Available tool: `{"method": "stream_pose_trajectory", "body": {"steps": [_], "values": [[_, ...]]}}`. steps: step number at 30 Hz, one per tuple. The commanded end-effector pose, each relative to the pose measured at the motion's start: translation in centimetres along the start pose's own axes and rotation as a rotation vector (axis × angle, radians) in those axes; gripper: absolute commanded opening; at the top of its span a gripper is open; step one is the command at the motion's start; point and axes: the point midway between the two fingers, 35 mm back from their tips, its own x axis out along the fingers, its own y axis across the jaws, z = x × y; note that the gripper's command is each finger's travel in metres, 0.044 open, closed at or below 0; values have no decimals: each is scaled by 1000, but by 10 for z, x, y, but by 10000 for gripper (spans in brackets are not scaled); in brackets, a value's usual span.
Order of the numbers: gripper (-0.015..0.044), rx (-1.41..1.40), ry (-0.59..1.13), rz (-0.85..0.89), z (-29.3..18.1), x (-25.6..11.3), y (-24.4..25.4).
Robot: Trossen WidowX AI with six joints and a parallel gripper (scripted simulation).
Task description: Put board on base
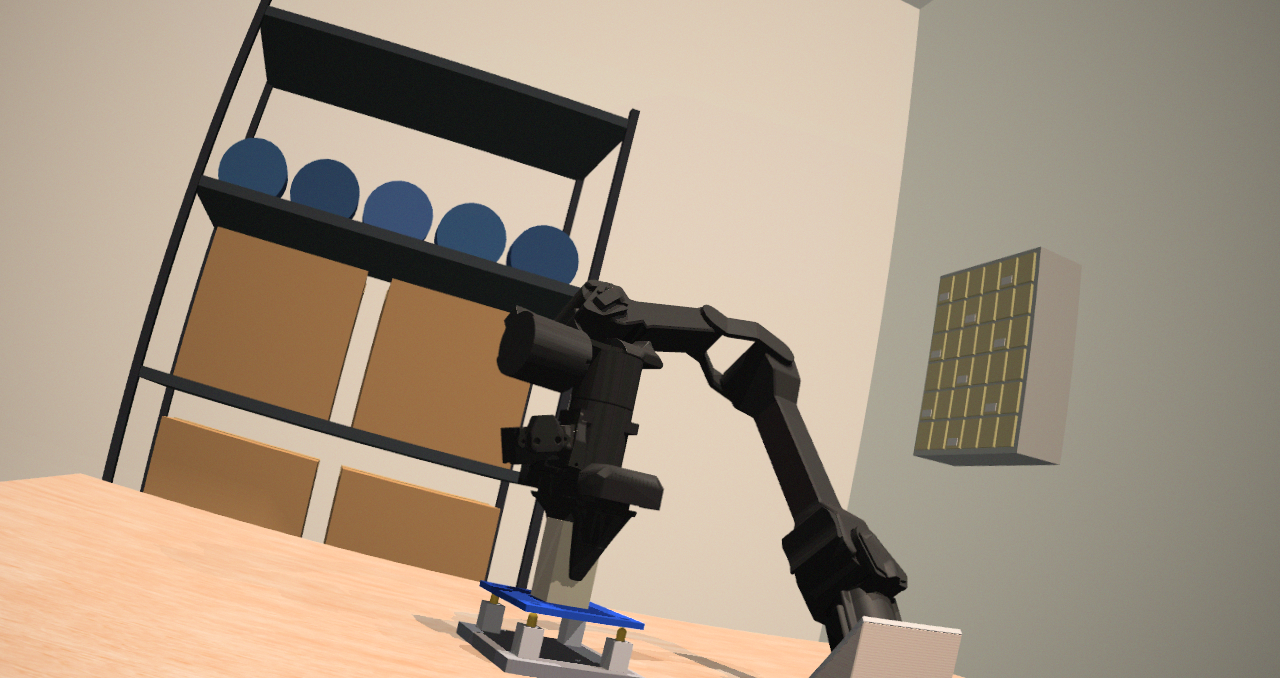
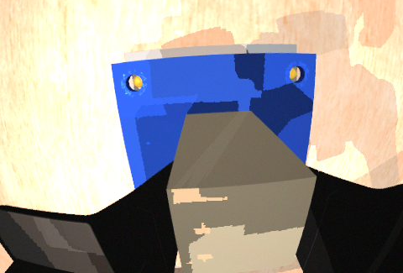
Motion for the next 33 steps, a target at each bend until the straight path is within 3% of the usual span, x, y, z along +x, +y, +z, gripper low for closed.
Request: {"method": "stream_pose_trajectory", "body": {"steps": [1, 6, 23, 33], "values": [[0, -6, -1, -5, 0, 2, 0], [0, -6, -1, -5, 0, 4, 0], [440, 0, 0, 0, 0, 0, 0], [440, -2, 1, 2, 0, -37, 1]]}}
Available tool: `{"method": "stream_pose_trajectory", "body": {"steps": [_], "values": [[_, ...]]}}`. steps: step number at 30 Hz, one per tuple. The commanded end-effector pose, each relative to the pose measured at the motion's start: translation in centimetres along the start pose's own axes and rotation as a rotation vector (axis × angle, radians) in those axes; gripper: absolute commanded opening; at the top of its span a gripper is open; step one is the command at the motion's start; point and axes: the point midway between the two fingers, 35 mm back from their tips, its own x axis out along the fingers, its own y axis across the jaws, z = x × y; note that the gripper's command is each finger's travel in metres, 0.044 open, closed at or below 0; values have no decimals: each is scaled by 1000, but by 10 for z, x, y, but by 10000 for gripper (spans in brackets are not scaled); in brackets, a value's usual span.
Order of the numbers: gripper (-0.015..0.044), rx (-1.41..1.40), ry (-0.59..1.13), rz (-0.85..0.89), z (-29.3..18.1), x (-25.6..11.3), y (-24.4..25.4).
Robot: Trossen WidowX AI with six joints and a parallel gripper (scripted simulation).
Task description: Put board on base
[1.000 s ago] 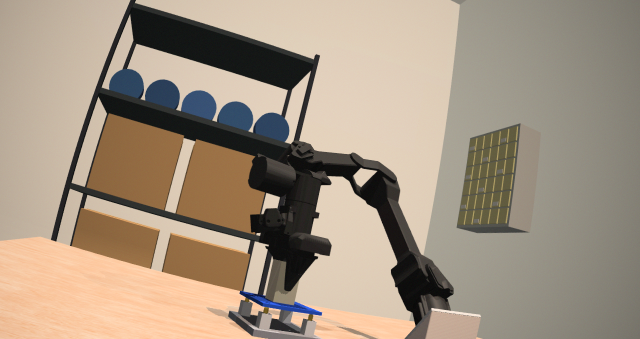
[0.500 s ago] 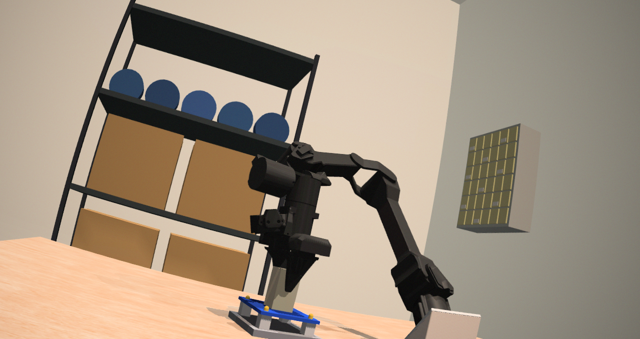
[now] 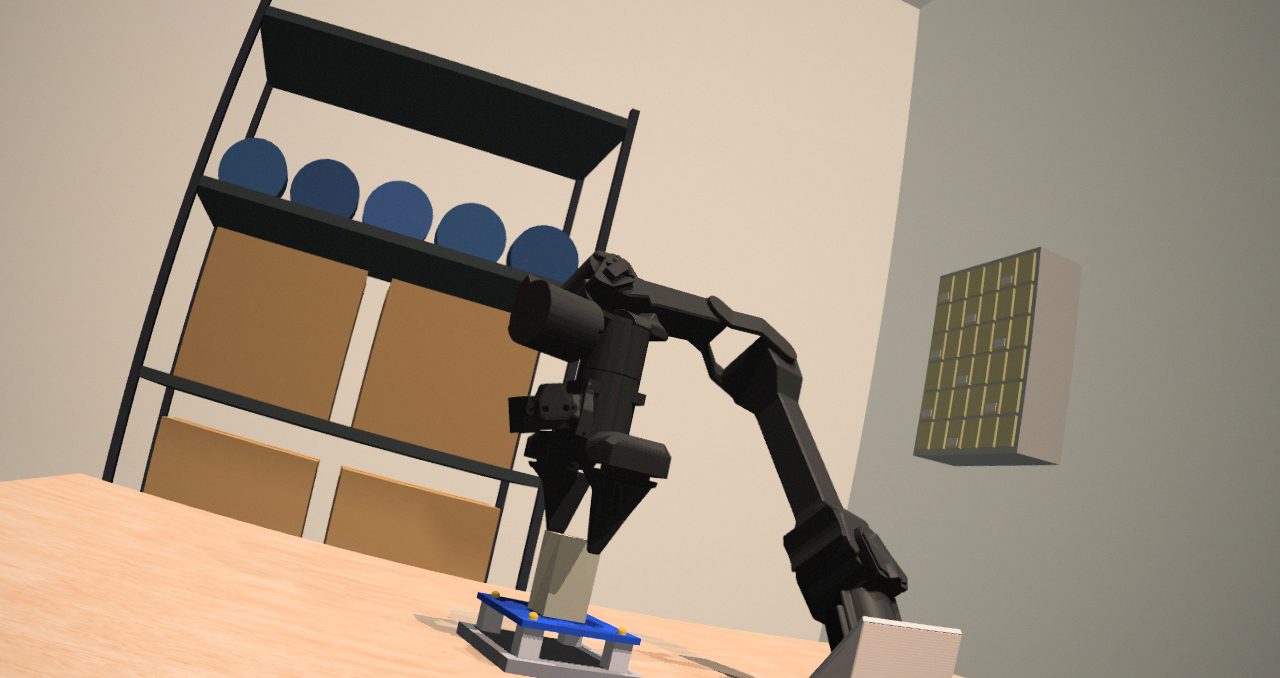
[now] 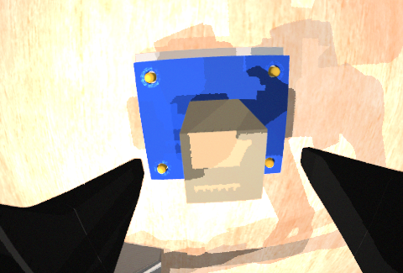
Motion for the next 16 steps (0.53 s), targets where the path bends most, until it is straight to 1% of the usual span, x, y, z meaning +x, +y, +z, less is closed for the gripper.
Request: {"method": "stream_pose_trajectory", "body": {"steps": [1, 3, 6, 16], "values": [[440, 6, 2, 4, 0, -10, 1], [440, -18, 2, 3, 1, -18, 1], [440, -93, 9, -7, 1, -41, 3], [440, -98, 9, -8, 1, -43, 3]]}}
